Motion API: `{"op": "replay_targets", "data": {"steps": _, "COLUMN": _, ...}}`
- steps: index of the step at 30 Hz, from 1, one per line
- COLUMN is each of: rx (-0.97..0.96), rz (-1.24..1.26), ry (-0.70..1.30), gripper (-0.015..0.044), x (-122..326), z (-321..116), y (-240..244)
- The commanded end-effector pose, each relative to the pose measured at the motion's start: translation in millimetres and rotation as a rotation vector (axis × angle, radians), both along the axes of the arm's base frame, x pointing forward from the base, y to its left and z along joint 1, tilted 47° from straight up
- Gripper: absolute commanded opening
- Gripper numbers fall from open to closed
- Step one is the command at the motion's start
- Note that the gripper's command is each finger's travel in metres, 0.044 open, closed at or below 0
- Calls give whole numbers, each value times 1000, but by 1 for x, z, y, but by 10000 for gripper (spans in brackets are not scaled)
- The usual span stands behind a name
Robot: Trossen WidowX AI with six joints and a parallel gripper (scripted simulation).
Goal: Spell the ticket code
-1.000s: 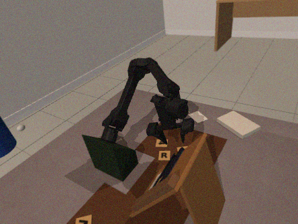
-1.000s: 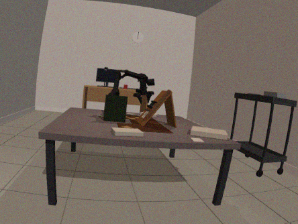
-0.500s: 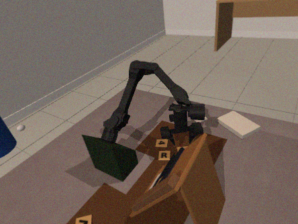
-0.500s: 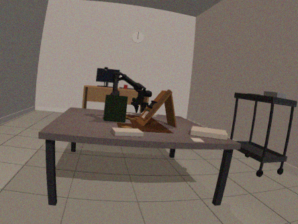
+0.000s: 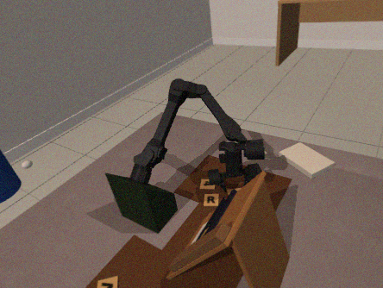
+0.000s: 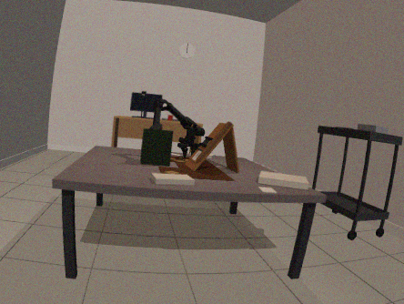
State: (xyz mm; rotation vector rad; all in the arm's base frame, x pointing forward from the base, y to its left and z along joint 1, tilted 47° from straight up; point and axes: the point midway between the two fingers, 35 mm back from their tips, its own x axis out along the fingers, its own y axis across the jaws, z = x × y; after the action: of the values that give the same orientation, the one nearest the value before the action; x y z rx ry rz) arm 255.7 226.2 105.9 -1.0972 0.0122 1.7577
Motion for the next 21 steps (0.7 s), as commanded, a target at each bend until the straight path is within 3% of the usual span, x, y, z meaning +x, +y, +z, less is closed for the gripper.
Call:
{"op": "replay_targets", "data": {"steps": 1, "rx": -4, "rz": -5, "ry": 1, "gripper": 340, "x": 1, "z": -2, "y": 1}}
{"op": "replay_targets", "data": {"steps": 21, "rx": -3, "rz": -5, "ry": 1, "gripper": 340, "x": -1, "z": -14, "y": 15}}
